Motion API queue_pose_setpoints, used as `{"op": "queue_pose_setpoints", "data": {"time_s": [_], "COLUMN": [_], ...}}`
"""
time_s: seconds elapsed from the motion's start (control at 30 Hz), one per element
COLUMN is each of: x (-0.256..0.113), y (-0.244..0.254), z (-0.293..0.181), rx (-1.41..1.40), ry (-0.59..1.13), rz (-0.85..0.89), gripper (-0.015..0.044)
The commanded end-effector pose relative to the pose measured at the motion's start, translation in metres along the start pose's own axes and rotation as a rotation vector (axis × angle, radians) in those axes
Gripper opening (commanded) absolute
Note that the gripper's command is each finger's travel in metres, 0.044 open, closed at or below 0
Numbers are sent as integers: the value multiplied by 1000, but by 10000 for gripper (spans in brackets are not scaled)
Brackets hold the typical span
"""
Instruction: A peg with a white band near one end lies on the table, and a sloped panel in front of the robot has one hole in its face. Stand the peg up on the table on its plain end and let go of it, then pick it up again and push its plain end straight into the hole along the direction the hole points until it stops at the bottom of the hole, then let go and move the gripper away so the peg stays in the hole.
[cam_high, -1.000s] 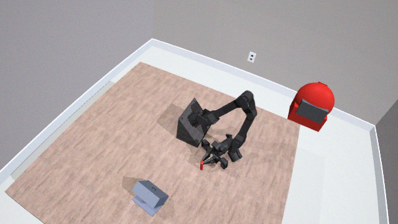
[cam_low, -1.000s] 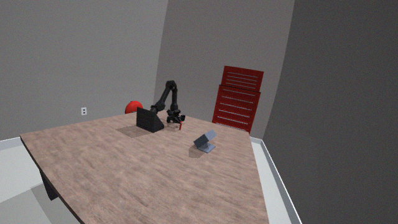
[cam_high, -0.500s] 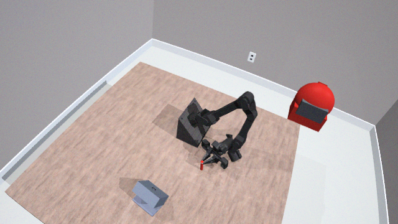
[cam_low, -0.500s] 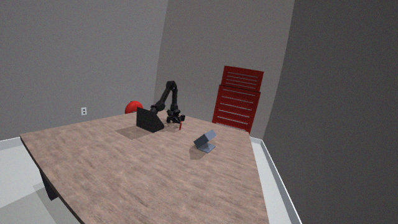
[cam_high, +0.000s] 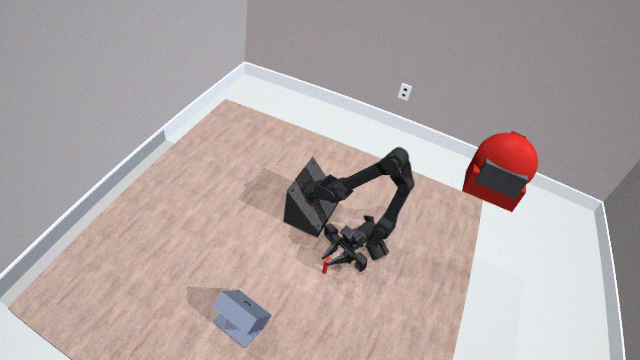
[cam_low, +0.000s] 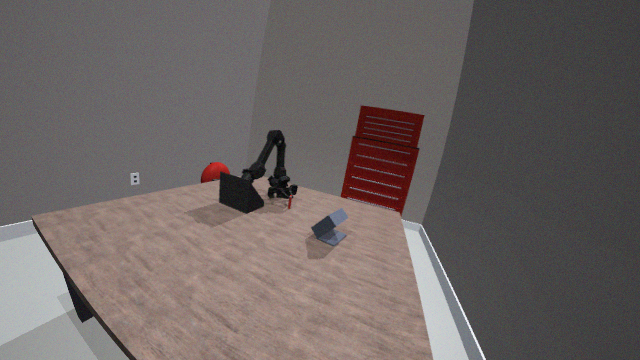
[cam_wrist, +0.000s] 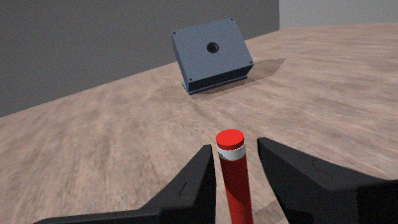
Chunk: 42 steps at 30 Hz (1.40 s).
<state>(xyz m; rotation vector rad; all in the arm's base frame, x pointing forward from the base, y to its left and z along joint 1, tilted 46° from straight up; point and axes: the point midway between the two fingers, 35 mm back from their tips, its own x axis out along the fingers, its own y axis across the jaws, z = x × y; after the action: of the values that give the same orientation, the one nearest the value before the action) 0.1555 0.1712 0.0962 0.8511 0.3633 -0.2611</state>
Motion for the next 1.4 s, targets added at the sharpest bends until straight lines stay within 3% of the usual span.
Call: {"op": "queue_pose_setpoints", "data": {"time_s": [0.0, 1.07, 1.37], "x": [0, 0, 0], "y": [0, 0, 0], "z": [0, 0, 0], "rx": [0, 0, 0], "ry": [0, 0, 0], "rz": [0, 0, 0], "gripper": [130, 130, 366]}}
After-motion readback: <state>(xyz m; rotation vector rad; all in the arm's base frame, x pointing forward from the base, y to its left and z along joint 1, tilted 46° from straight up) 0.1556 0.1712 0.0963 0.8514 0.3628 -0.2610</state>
